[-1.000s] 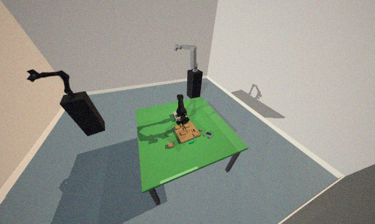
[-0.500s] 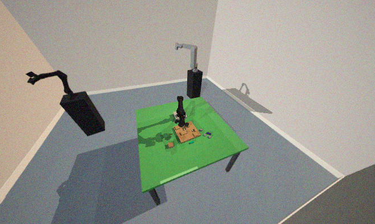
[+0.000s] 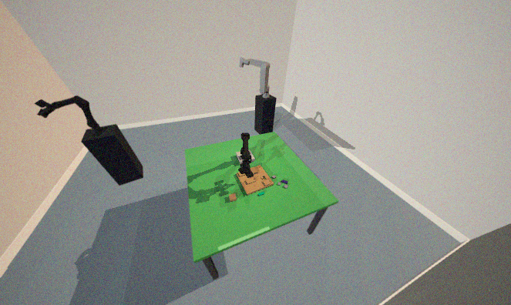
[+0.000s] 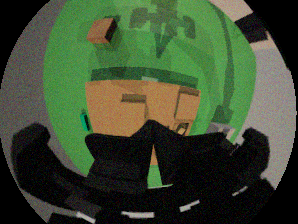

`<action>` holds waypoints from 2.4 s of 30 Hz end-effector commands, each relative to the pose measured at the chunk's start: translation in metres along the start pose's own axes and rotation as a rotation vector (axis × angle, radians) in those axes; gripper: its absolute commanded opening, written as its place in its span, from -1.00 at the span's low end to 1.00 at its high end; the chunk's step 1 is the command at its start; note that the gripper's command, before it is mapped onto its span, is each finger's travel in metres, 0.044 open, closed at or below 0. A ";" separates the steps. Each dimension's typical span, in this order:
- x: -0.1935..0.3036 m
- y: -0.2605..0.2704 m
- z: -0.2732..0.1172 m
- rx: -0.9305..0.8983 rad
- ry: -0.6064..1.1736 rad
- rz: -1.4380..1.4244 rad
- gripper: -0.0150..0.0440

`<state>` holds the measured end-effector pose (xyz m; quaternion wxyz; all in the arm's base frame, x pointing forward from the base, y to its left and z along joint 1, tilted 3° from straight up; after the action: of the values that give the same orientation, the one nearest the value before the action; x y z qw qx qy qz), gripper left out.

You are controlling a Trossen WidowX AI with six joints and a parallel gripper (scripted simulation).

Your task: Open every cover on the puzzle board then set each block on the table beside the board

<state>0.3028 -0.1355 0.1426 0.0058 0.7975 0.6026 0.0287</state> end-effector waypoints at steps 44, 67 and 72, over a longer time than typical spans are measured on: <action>-0.001 0.003 0.028 0.000 0.000 0.025 -0.49; -0.001 0.001 0.050 0.001 0.000 0.025 -0.49; -0.001 0.001 0.055 0.001 0.000 0.025 -0.49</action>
<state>0.3067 -0.1355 0.0912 0.0061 0.8035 0.5946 0.0292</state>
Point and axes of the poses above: the point midway between the two fingers, 35 mm back from their tips, its own z axis out along the fingers, its own y axis across the jaws, x = y × z, the point moved 6 cm from there along -z, back along the fingers, and after that the axes turned 13 degrees about z, right-handed, at the moved point
